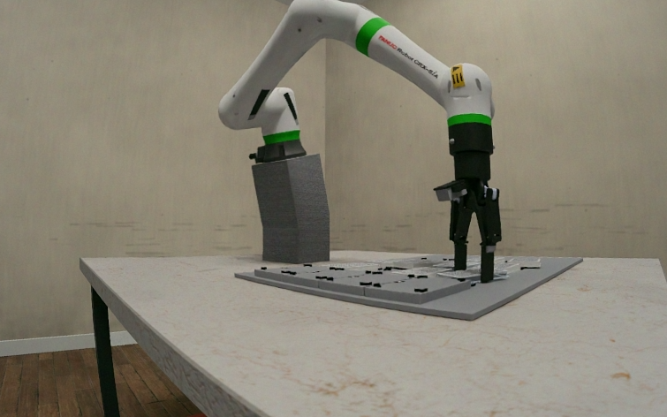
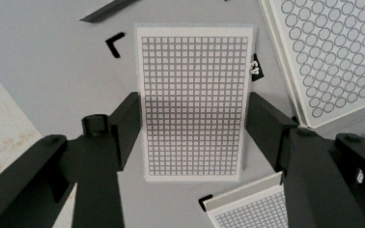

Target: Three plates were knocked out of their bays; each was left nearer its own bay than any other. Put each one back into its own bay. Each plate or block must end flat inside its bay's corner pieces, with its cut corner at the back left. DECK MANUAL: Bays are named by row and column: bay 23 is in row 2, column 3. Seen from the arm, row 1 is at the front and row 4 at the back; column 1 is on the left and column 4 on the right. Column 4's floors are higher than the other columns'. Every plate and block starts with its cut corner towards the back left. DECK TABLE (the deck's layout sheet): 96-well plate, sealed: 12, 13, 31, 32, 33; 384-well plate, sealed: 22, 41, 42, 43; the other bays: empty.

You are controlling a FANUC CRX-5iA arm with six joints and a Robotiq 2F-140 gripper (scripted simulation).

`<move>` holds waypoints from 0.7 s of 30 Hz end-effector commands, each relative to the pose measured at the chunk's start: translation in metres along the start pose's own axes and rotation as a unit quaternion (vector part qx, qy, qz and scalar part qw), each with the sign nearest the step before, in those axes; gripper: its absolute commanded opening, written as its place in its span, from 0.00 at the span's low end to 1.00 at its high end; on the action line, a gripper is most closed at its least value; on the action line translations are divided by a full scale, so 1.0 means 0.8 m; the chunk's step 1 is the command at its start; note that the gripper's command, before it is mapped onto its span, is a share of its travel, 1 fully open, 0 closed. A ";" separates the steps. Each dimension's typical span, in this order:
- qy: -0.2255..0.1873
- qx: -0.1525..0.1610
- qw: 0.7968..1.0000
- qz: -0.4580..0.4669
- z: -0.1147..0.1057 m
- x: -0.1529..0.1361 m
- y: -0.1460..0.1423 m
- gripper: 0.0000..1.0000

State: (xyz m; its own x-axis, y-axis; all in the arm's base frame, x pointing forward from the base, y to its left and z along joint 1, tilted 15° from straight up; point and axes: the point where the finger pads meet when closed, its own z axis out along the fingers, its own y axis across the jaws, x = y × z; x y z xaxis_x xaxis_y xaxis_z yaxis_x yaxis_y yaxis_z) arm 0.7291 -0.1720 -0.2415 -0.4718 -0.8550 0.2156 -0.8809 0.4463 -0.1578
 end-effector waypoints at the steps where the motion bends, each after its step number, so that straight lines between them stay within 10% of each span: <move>1: 0.000 0.001 1.000 0.000 -0.002 -0.001 -0.001 0.58; 5: 0.000 0.001 1.000 0.000 -0.002 -0.001 -0.001 0.57; 6: 0.000 0.001 1.000 0.000 -0.002 -0.001 -0.001 0.10; 21: 0.000 0.001 1.000 0.000 -0.002 -0.001 -0.001 0.10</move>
State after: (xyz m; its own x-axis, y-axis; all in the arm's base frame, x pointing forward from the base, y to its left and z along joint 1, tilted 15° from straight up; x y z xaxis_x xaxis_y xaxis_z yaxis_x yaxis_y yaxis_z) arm 0.7291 -0.1720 -0.2415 -0.4718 -0.8550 0.2156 -0.8809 0.4463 -0.1578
